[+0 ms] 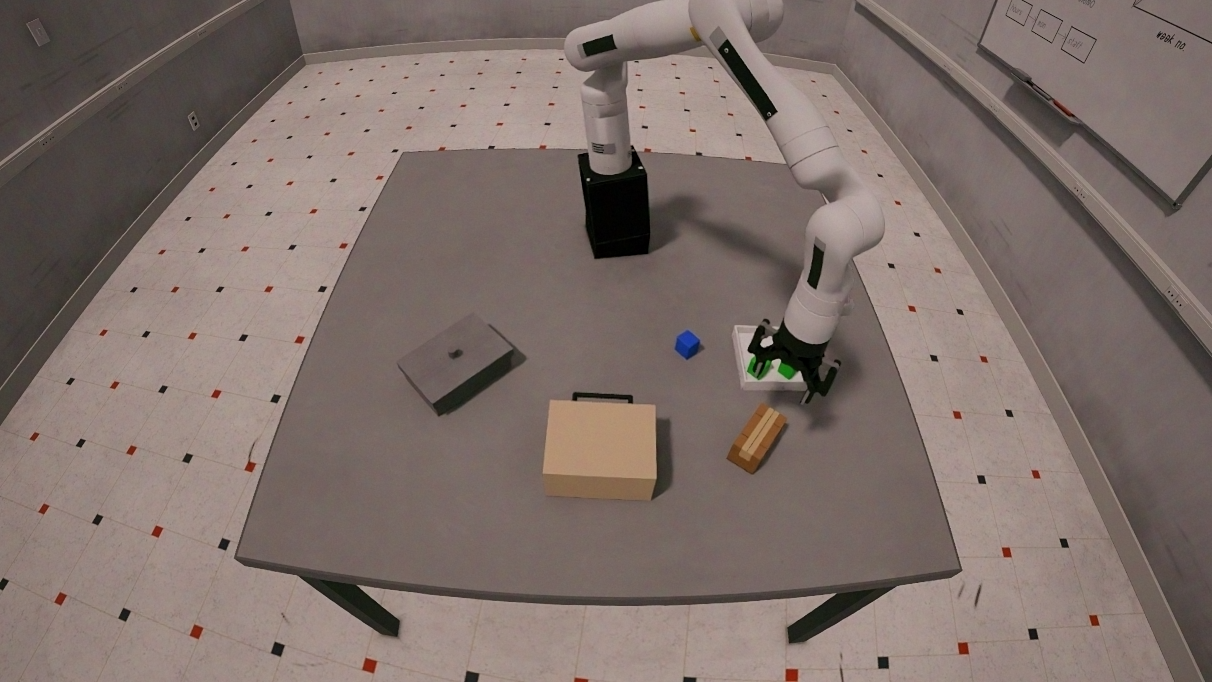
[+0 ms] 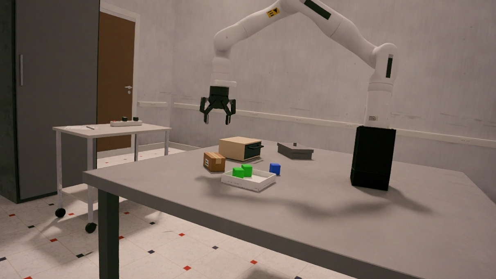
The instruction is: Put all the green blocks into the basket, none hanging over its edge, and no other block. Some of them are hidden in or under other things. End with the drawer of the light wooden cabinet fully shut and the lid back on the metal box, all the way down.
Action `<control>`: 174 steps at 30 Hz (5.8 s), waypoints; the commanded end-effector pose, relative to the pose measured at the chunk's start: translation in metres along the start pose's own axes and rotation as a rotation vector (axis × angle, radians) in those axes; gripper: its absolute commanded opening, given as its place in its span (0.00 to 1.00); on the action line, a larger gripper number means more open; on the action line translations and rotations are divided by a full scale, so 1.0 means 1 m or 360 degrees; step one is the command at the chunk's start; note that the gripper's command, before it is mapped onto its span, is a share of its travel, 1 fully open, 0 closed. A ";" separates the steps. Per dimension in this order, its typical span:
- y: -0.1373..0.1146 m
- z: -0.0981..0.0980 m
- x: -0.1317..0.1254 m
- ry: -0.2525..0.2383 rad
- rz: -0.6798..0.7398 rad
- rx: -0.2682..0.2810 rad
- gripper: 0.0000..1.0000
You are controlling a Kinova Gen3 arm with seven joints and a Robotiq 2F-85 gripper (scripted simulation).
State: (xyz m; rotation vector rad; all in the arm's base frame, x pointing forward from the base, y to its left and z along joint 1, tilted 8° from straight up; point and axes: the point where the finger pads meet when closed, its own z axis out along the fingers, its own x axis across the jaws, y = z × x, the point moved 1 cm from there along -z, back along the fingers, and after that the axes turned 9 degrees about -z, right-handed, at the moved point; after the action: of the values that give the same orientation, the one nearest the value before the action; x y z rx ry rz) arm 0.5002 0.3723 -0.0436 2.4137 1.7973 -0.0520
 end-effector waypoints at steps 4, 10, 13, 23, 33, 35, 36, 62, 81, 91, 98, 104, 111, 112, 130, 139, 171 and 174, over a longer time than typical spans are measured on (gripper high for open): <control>0.000 -0.001 0.001 0.0004 0.0000 -0.0002 0.93; 0.000 -0.001 0.001 0.0004 0.0000 -0.0002 0.93; 0.000 -0.001 0.001 0.0004 0.0000 -0.0002 0.93; 0.000 -0.001 0.001 0.0004 0.0000 -0.0002 0.93; 0.000 -0.001 0.001 0.0004 0.0000 -0.0002 0.93; 0.000 0.001 0.001 0.0004 0.0000 -0.0002 0.93; 0.000 0.001 0.001 0.0004 0.0000 -0.0002 0.93; 0.001 0.061 0.001 0.0003 0.0000 -0.0002 0.93; 0.001 0.099 0.001 0.0003 0.0000 -0.0002 0.93; 0.001 0.103 0.002 0.0003 0.0000 -0.0002 0.93; 0.001 0.103 0.002 0.0003 0.0000 -0.0002 0.93; 0.001 0.103 0.002 0.0003 0.0000 -0.0002 0.93; 0.001 0.103 0.002 0.0003 0.0000 -0.0002 0.93; 0.001 0.103 0.002 0.0003 0.0000 -0.0002 0.93; 0.001 0.104 0.002 0.0003 0.0000 -0.0002 0.93; 0.001 0.109 0.003 0.0003 0.0000 -0.0002 0.93; 0.002 0.147 0.003 0.0003 0.0000 -0.0002 0.93; 0.002 0.150 0.003 0.0003 0.0000 -0.0002 0.93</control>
State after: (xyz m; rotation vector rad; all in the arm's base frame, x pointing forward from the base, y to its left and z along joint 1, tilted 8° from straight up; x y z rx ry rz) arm 0.5090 0.3547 -0.1916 2.4138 1.7972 -0.0522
